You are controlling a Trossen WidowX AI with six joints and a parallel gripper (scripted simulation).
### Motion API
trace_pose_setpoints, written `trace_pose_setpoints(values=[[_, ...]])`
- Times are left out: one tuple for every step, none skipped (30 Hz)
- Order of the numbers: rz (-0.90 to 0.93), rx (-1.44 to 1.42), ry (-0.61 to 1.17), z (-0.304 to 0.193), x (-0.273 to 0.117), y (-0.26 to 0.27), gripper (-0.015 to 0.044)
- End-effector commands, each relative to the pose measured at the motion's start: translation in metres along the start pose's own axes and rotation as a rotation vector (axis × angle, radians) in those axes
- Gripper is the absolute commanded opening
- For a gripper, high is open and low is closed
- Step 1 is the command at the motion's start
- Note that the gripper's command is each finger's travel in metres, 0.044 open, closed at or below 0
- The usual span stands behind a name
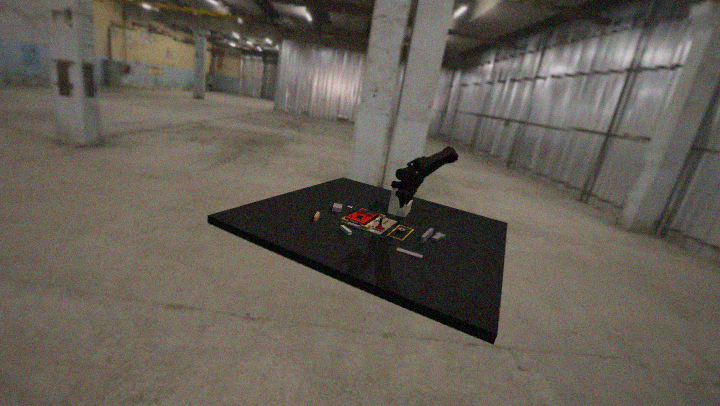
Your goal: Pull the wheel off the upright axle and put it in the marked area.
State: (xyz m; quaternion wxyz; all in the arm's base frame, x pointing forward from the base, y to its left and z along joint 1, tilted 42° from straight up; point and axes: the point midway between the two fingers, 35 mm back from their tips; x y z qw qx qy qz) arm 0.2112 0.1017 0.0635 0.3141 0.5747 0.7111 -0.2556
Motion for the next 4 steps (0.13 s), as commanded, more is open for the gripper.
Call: trace_pose_setpoints(values=[[-0.002, -0.003, -0.003, 0.0004, 0.0001, -0.0006, 0.044], [-0.002, -0.003, -0.003, 0.0004, 0.0001, -0.0006, 0.044], [-0.002, -0.003, -0.003, 0.0004, 0.0001, -0.0006, 0.044], [-0.002, -0.003, -0.003, 0.0004, 0.0001, -0.0006, 0.044]])
Point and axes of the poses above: the point midway between the two fingers, 35 mm back from their tips, its own x axis out along the fingers, its own y axis across the jaws, z = x × y, and after that the axes turned 3 degrees about -x, right-handed
